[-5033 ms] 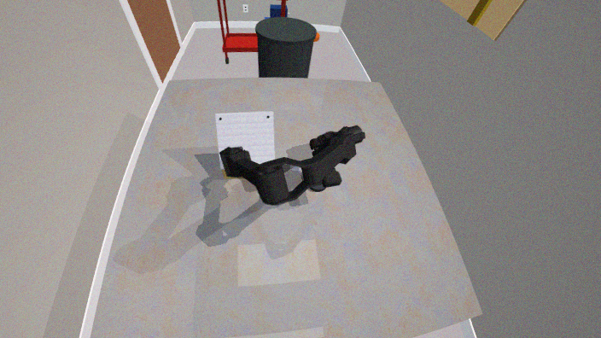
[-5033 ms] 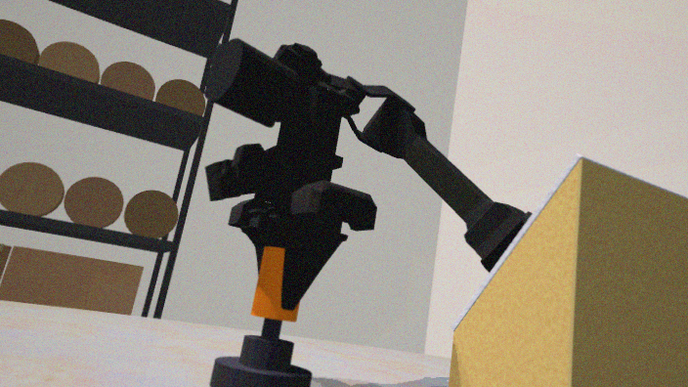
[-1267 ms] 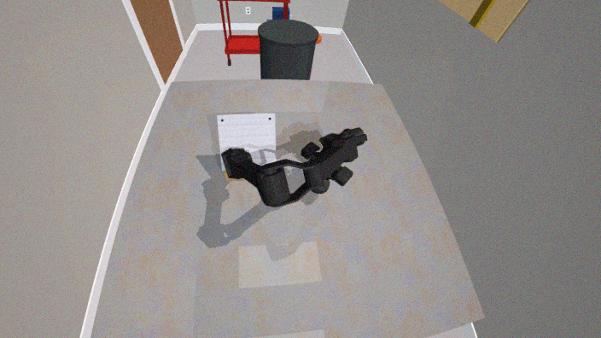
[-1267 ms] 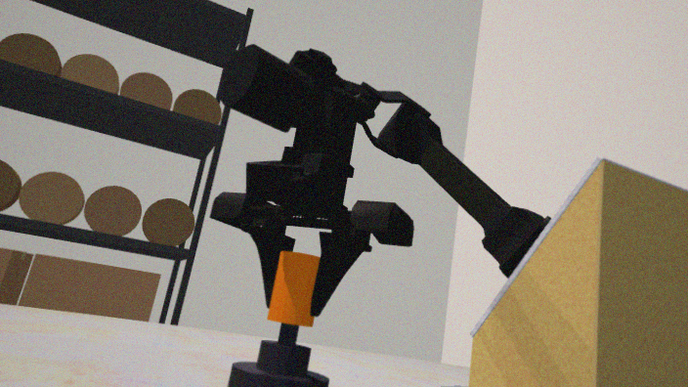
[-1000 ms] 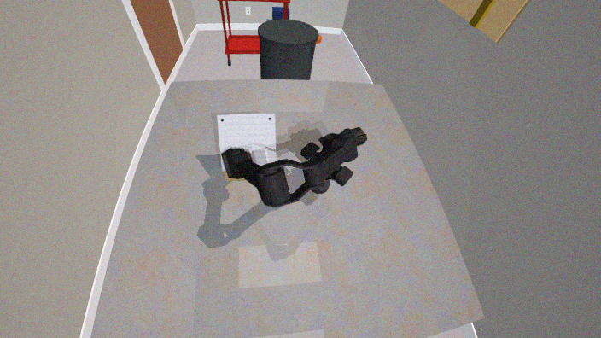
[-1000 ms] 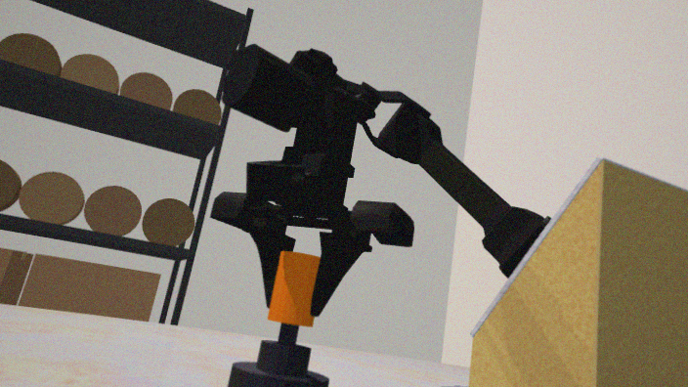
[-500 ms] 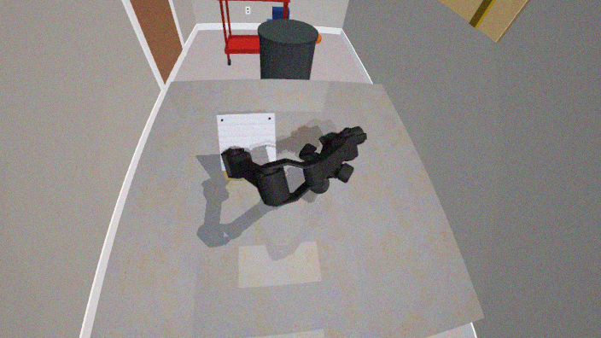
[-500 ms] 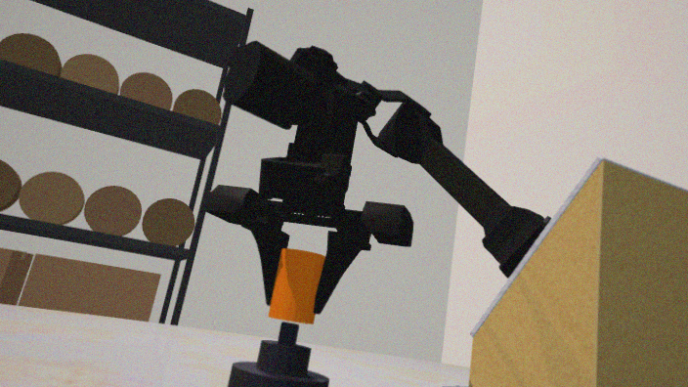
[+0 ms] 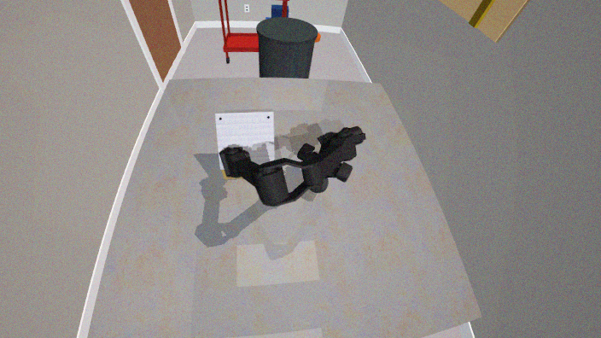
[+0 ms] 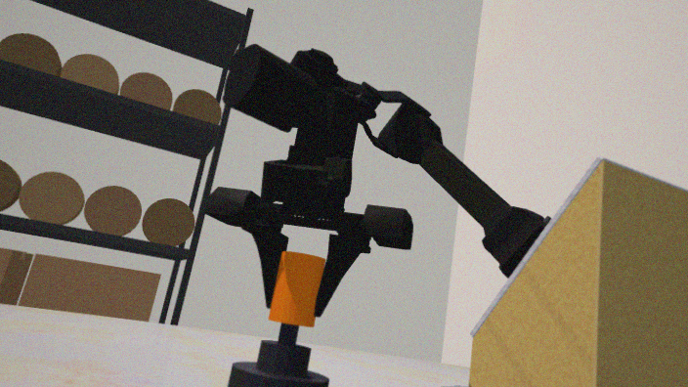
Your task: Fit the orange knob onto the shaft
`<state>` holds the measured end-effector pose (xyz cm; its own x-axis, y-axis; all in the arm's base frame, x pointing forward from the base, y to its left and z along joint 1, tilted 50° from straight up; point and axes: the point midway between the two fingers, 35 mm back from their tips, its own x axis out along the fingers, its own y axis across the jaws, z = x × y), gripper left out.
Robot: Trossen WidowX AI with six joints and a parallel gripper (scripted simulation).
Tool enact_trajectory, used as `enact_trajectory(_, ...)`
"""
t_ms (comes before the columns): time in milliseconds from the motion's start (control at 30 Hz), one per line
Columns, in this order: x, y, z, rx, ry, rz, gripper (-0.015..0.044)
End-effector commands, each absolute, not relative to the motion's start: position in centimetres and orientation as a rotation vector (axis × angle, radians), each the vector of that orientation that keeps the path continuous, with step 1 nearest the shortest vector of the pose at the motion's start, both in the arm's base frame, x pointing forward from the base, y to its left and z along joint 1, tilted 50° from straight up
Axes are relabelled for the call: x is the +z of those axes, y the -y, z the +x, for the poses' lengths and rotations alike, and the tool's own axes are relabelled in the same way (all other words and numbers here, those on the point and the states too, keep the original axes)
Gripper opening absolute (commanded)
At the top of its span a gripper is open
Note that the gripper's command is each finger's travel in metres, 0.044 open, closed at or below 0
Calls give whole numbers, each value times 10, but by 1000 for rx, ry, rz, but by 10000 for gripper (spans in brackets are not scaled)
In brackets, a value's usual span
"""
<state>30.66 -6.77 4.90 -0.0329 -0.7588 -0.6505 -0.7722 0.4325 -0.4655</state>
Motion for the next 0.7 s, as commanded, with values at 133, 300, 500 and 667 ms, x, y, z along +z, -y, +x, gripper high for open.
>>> enact_trajectory(133,53,66,308,28,-1781,-1329,0)
enact_trajectory(300,52,66,309,173,-1809,-1441,0)
enact_trajectory(500,50,67,308,212,-1815,-1470,0)
enact_trajectory(667,50,67,307,212,-1815,-1470,0)
